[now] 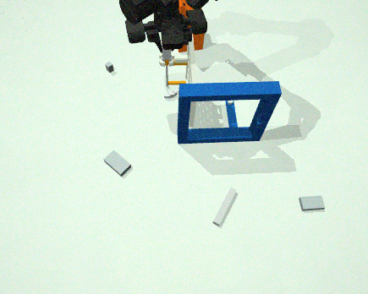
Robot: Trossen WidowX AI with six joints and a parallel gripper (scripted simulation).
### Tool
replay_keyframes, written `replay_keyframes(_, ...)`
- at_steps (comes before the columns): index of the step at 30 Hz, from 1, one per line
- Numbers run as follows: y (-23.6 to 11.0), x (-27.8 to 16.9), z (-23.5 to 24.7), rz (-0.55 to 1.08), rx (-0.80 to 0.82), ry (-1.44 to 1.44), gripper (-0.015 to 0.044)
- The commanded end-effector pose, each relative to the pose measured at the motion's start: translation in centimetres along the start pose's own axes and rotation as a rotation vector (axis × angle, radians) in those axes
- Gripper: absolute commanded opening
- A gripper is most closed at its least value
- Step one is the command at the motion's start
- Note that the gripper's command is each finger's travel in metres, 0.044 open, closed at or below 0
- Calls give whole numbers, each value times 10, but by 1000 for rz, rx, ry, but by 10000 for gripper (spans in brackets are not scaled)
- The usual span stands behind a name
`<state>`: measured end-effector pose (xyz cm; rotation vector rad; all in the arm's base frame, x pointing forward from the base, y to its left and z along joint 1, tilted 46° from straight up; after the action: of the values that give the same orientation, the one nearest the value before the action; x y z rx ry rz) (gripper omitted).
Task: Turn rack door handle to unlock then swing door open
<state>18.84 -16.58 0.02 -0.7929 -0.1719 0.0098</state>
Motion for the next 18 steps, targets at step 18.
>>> replay_keyframes(18,-10,1,-1,2,-2,-9,286)
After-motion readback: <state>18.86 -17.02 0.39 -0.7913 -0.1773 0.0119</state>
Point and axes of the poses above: the point midway between the two fingers, 35 mm back from their tips, its own y axis out along the fingers, its own z axis across the jaws, x = y × z, the point moved 5 cm from there along -y, back along the fingers, and after that the axes turned 10 degrees about -y, right-handed, at the moved point
